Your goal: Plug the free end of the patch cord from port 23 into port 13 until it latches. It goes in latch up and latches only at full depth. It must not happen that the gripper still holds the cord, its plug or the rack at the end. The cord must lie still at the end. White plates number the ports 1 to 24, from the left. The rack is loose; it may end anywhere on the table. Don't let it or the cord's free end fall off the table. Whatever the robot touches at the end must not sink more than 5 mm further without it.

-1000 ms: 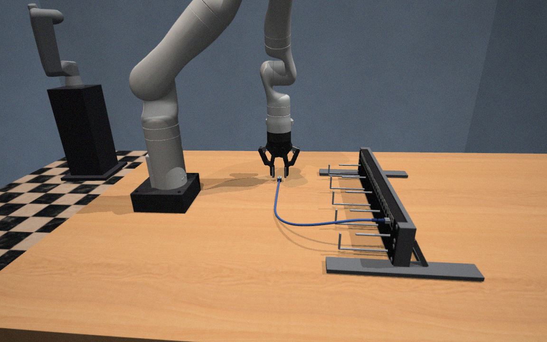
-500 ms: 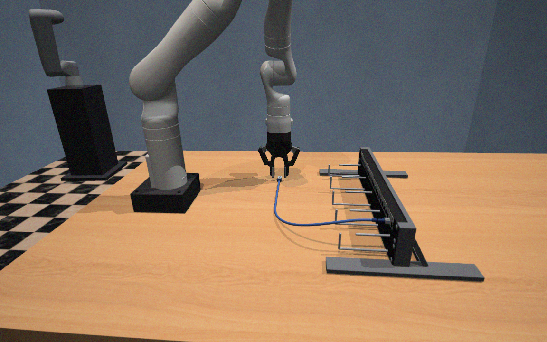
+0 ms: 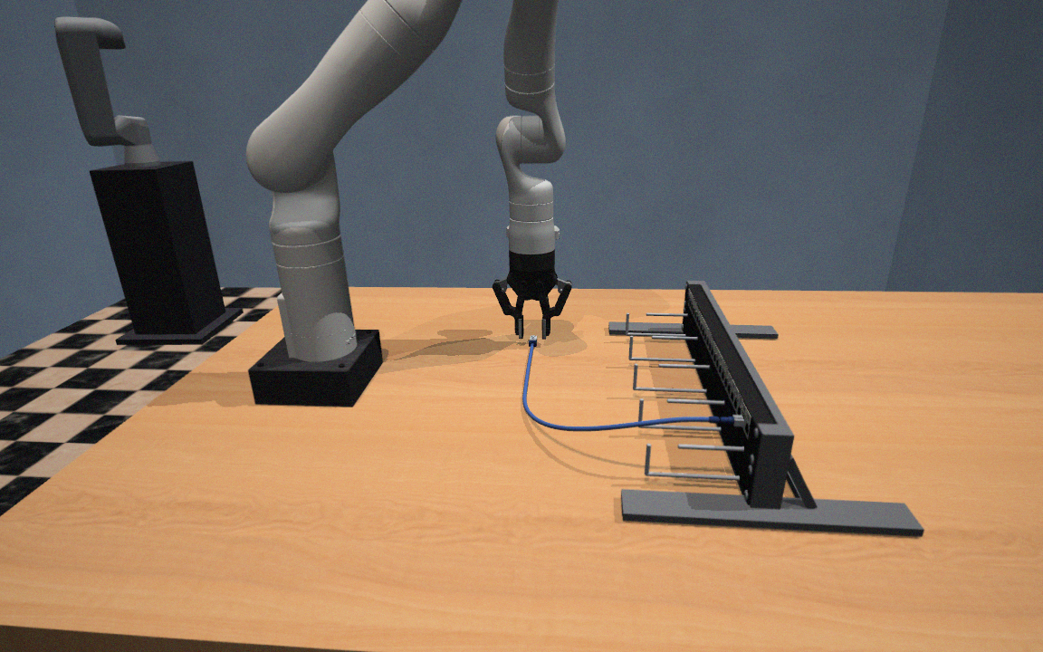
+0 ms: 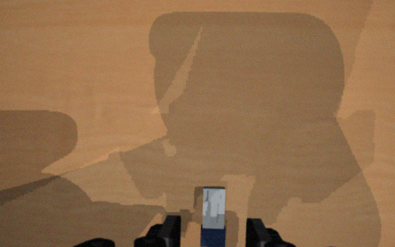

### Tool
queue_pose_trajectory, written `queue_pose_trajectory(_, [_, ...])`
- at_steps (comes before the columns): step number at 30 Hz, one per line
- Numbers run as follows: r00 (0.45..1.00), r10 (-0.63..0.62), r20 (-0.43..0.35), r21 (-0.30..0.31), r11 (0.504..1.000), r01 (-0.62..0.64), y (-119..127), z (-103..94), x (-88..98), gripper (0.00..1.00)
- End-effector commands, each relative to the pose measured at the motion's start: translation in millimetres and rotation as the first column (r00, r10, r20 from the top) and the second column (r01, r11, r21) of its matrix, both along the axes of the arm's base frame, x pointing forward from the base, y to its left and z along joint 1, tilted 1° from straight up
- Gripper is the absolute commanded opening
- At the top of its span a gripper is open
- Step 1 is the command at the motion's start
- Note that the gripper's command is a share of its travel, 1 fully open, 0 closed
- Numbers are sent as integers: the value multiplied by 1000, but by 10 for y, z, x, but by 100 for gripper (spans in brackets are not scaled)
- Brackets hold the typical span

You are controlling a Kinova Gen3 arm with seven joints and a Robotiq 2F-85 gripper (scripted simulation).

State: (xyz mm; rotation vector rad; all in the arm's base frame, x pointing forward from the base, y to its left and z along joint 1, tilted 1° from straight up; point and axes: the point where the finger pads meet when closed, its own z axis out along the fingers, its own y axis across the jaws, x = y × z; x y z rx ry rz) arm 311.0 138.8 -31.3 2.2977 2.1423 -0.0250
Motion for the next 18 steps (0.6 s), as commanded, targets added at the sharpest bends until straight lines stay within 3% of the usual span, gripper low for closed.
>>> queue_pose_trajectory(1, [1000,10,0,3,1000,-10,5,-9,-10,37])
queue_pose_trajectory(18, [1000,10,0,3,1000,-10,4,-43,-11,37])
